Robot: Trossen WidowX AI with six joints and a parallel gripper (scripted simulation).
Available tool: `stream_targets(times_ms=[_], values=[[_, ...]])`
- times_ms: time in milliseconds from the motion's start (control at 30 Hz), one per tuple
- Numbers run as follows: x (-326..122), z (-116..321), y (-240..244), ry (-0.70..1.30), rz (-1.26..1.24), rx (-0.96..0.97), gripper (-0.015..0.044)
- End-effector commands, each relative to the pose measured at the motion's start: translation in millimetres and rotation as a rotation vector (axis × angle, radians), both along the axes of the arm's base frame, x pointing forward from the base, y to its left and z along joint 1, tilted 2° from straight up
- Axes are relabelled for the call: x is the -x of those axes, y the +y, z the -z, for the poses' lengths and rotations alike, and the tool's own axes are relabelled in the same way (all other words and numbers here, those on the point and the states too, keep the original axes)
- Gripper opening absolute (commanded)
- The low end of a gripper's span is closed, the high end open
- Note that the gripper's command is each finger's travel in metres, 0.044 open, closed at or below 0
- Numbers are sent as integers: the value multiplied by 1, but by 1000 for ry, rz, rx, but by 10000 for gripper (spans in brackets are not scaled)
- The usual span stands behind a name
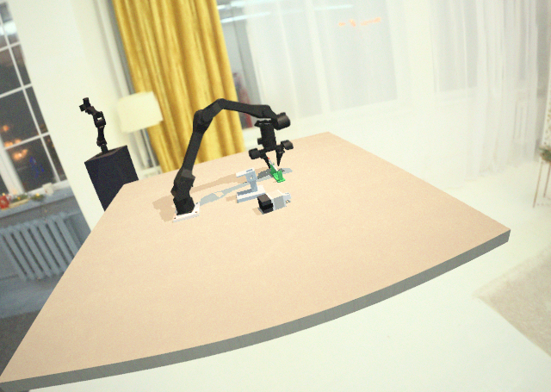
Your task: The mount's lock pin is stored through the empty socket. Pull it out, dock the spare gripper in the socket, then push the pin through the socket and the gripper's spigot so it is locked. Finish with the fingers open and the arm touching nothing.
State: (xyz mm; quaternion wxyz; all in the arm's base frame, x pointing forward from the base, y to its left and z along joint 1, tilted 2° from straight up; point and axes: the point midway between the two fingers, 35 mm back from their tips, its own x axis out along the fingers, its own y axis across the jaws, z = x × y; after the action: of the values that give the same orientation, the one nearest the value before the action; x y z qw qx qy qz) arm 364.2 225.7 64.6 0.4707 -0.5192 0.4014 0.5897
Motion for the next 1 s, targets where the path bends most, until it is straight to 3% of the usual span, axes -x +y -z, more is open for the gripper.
stream_targets(times_ms=[0,267,467,567,967], values=[[1,6,0,3,1,-1,180],[2,15,0,3,1,-1,180],[2,15,0,3,1,-1,23],[2,15,0,3,1,-1,3],[2,4,-1,4,-1,2,0]])
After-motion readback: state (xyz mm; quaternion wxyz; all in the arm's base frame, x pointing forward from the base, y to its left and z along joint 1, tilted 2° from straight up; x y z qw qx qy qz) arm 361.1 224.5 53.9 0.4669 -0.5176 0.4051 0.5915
